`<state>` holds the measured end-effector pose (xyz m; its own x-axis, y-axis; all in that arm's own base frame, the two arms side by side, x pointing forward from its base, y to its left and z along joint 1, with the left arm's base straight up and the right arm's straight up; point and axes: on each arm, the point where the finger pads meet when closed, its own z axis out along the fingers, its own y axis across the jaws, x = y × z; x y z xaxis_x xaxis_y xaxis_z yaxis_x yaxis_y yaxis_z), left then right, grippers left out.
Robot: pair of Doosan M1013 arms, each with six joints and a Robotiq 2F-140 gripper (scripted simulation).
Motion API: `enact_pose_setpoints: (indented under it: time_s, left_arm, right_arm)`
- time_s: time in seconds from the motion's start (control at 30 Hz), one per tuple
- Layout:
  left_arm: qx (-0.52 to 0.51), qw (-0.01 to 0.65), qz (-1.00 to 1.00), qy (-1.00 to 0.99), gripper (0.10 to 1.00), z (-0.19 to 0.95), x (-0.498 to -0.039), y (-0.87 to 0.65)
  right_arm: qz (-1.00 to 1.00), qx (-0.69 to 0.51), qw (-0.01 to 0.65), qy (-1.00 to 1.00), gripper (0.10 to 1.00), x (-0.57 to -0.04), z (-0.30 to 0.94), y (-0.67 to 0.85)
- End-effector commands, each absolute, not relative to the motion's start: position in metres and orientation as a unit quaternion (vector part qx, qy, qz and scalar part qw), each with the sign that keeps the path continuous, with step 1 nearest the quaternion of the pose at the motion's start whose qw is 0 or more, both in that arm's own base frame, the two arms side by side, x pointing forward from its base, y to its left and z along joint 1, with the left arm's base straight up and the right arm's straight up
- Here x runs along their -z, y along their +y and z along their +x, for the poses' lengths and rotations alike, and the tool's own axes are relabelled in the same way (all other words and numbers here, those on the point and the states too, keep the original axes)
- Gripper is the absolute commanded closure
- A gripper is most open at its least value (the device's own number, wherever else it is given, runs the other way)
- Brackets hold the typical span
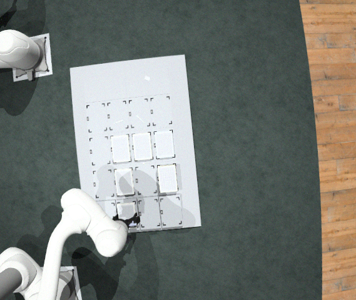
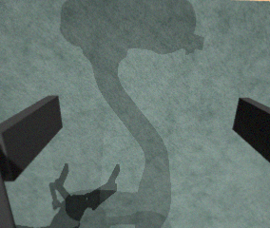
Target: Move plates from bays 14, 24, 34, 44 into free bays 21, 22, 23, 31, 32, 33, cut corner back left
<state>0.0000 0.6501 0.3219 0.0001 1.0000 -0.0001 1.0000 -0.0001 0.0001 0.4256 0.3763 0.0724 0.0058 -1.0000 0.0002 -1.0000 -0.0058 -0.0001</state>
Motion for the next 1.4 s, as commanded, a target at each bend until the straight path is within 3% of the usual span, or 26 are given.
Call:
enact_pose_setpoints:
  time_s: [0.0, 1.37]
  left_arm:
    - [0.000, -0.001, 0.707, 0.707, 0.098, 0.000, -0.323, 0.650]
    - [0.000, -0.001, 0.707, 0.707, 0.098, 0.000, -0.323, 0.650]
  right_arm:
    - [0.709, 0.000, -0.001, -0.705, 0.999, -0.077, 0.426, 0.377]
    - [0.709, 0.000, -0.001, -0.705, 0.999, -0.108, 0.439, 0.397]
